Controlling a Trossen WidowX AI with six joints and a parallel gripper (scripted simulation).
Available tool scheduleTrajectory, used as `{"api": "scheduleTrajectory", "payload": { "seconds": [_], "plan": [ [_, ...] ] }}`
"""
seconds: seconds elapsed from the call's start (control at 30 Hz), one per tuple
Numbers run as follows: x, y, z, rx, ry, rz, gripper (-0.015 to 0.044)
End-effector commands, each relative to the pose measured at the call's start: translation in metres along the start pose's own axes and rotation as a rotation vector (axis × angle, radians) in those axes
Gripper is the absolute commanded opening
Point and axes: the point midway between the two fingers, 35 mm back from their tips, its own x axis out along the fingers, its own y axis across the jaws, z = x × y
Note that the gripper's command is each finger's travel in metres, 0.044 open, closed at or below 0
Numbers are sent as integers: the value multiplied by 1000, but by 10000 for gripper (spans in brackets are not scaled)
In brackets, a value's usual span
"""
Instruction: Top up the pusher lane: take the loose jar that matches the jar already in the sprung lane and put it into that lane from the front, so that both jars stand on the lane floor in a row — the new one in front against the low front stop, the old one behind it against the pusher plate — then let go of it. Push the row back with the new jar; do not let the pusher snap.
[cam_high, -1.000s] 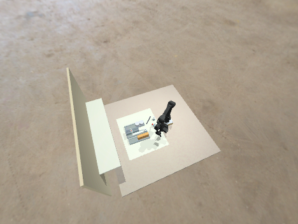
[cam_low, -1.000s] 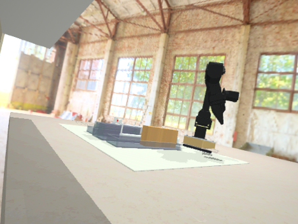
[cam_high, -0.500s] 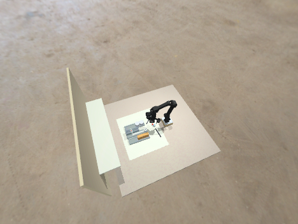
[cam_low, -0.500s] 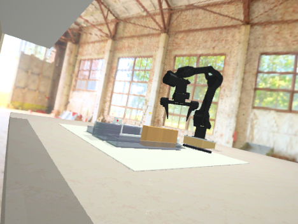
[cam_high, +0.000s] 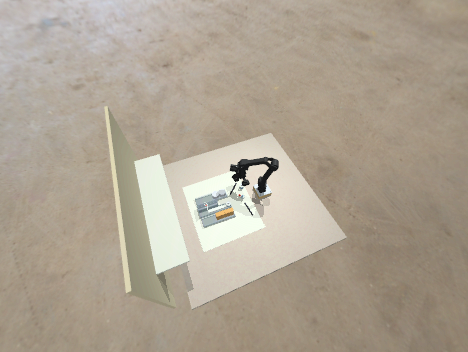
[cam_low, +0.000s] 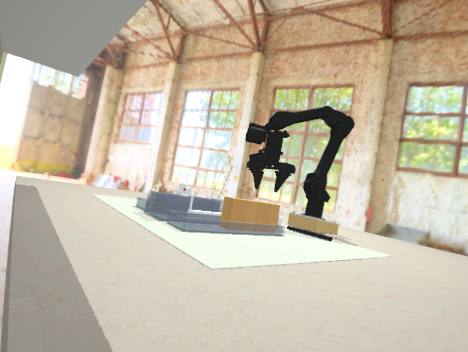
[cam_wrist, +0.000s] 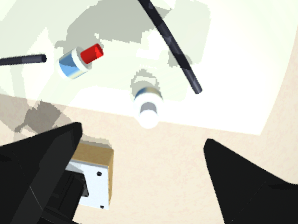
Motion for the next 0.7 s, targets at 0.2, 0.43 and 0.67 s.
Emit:
{"api": "scheduleTrajectory", "payload": {
  "seconds": [0.2, 0.43, 0.67],
  "plan": [
    [35, -3, -5, 29, 13, -2, 440],
    [40, -3, -5, 29, 13, -2, 440],
    [51, -3, -5, 29, 13, -2, 440]
  ]
}}
